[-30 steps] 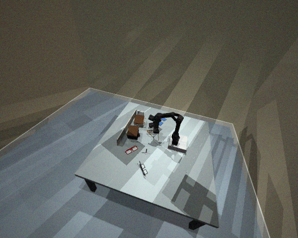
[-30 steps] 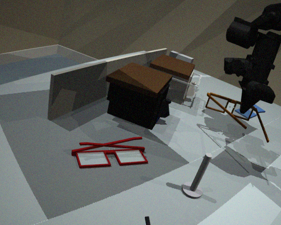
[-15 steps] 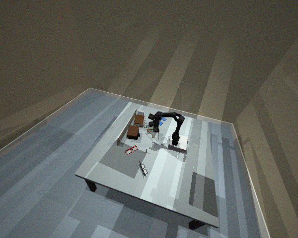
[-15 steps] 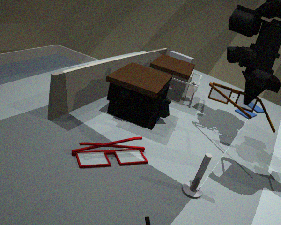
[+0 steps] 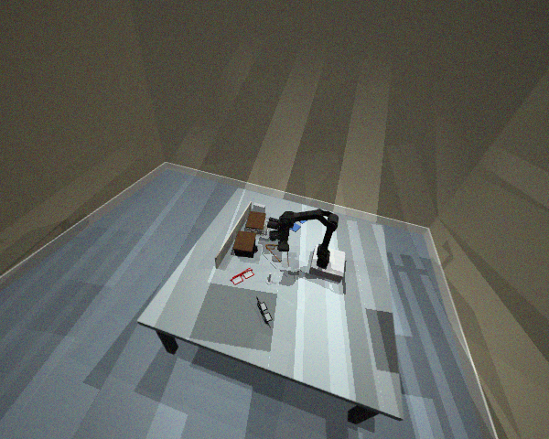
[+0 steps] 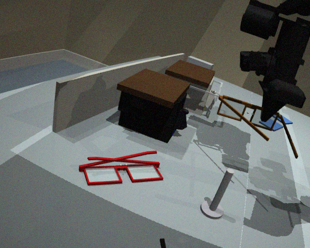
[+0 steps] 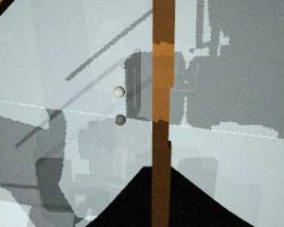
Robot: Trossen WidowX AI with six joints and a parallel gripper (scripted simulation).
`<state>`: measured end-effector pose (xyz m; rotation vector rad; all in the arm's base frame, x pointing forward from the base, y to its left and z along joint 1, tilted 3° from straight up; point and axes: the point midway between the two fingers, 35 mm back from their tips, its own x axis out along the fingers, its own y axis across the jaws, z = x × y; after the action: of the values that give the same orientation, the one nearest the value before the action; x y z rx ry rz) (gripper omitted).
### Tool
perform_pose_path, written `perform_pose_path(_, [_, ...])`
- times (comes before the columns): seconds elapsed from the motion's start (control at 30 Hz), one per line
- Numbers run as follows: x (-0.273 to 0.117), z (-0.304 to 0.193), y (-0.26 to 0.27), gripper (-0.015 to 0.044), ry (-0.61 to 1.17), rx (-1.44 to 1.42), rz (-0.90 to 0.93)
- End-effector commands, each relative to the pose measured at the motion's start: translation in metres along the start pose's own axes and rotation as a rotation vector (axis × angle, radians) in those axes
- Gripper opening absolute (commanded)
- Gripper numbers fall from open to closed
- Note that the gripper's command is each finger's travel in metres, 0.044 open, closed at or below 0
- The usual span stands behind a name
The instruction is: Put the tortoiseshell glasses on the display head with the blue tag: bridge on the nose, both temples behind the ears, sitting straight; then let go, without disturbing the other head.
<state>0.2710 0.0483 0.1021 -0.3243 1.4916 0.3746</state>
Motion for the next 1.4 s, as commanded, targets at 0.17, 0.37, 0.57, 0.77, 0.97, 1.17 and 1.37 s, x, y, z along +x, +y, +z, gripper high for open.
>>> perform_pose_path(0.17, [-0.002, 0.014, 0.042, 0.0000, -0.006, 0.002, 0.000])
perform_pose_path(0.37, [-0.003, 0.019, 0.071, 0.0000, -0.007, 0.002, 0.003])
perform_pose_path(0.57, [-0.003, 0.020, 0.100, 0.0000, -0.008, 0.002, 0.007])
perform_pose_path(0.77, [-0.003, 0.019, 0.127, 0.0000, -0.009, 0.002, 0.010])
perform_pose_path(0.97, [-0.003, 0.019, 0.127, 0.0000, -0.009, 0.002, 0.010])
perform_pose_path(1.17, [0.018, 0.020, 0.128, 0.0000, -0.009, 0.002, 0.010])
perform_pose_path(1.37, [0.049, 0.020, 0.128, 0.0000, -0.009, 0.002, 0.010])
